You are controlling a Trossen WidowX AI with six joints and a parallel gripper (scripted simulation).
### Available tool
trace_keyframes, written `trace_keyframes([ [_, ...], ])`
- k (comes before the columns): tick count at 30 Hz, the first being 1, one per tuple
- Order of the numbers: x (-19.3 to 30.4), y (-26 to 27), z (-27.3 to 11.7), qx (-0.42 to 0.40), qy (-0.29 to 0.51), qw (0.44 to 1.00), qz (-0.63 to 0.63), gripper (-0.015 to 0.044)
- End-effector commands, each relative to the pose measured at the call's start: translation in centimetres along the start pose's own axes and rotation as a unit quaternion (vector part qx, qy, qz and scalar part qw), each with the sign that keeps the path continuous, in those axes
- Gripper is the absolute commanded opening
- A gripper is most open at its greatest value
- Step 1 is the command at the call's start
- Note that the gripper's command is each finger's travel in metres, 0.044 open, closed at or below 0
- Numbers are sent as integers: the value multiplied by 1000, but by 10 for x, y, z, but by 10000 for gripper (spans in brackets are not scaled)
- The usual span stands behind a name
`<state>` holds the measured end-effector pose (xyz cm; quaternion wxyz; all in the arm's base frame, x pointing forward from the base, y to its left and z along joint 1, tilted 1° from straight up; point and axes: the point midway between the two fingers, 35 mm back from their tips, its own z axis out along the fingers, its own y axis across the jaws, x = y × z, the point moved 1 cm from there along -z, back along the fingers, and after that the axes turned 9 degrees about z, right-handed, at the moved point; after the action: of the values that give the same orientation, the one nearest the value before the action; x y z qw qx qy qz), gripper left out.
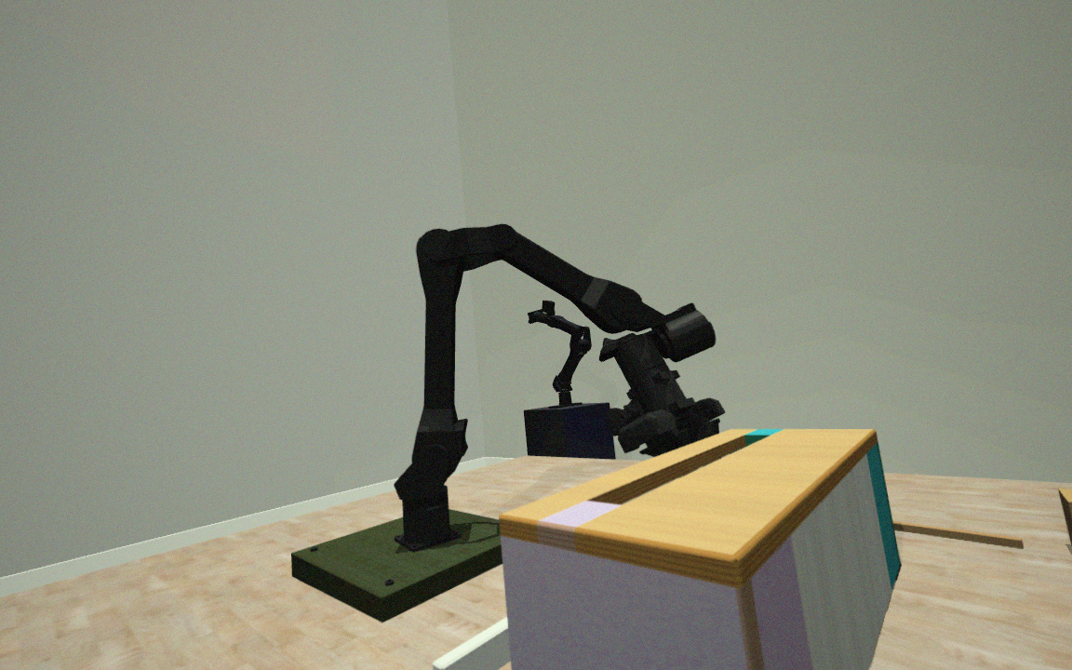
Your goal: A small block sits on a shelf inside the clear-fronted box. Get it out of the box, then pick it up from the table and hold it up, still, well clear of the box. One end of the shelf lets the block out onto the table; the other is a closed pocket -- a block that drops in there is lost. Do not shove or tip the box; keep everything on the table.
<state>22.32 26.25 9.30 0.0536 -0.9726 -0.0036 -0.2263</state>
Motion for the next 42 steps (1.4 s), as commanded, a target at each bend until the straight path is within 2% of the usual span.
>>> trace_keyframes([
  [1,-4,2,9,-6,-1,1000,-3,285],
  [30,-19,8,49,-6,-1,1000,-3,285],
  [38,-19,8,49,-6,-1,1000,-3,75],
  [41,-19,8,49,-6,-1,1000,-3,55],
  [42,-19,8,48,-6,-1,1000,-3,29],
])
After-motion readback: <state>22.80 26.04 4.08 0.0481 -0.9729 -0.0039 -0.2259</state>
